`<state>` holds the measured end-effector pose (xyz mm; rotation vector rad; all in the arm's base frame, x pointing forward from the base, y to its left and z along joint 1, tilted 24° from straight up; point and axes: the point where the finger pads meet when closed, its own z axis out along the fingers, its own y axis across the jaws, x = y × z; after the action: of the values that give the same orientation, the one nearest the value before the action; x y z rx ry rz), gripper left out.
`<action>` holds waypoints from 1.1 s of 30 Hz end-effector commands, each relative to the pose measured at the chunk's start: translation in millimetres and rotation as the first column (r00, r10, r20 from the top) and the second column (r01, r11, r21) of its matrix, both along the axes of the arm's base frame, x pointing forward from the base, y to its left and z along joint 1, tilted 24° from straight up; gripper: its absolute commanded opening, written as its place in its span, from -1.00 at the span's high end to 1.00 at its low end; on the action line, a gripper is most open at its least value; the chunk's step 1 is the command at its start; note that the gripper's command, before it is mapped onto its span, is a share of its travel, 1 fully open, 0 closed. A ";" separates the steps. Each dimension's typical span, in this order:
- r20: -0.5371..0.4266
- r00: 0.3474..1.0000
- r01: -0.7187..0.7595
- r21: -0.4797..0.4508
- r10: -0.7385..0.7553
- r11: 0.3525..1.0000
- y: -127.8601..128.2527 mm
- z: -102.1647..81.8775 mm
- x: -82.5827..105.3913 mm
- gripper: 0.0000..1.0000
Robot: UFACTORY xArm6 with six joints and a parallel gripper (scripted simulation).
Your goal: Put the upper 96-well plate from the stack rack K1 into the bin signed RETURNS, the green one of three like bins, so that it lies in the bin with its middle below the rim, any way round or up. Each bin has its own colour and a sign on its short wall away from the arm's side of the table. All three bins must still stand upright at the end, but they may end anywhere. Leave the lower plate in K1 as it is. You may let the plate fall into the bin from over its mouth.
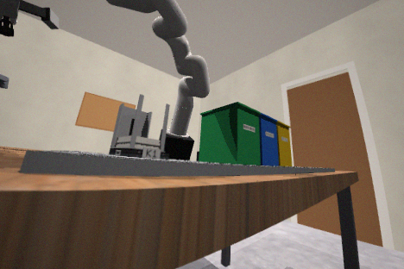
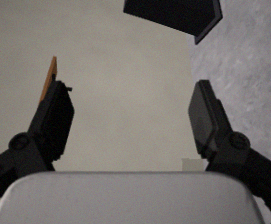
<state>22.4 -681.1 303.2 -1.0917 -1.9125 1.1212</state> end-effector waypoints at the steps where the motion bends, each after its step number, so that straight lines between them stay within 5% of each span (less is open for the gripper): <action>1: 0.001 1.000 0.001 -0.005 -0.001 1.000 -0.3 2.7 -0.6 -1.00; 17: 0.001 1.000 0.001 -0.005 -0.001 1.000 -0.3 2.7 -0.6 -1.00; 33: 0.283 0.956 0.116 -0.103 -0.083 0.988 46.3 -1.3 29.2 -1.00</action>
<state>45.6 -646.4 301.3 -1.3676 -1.9741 1.0864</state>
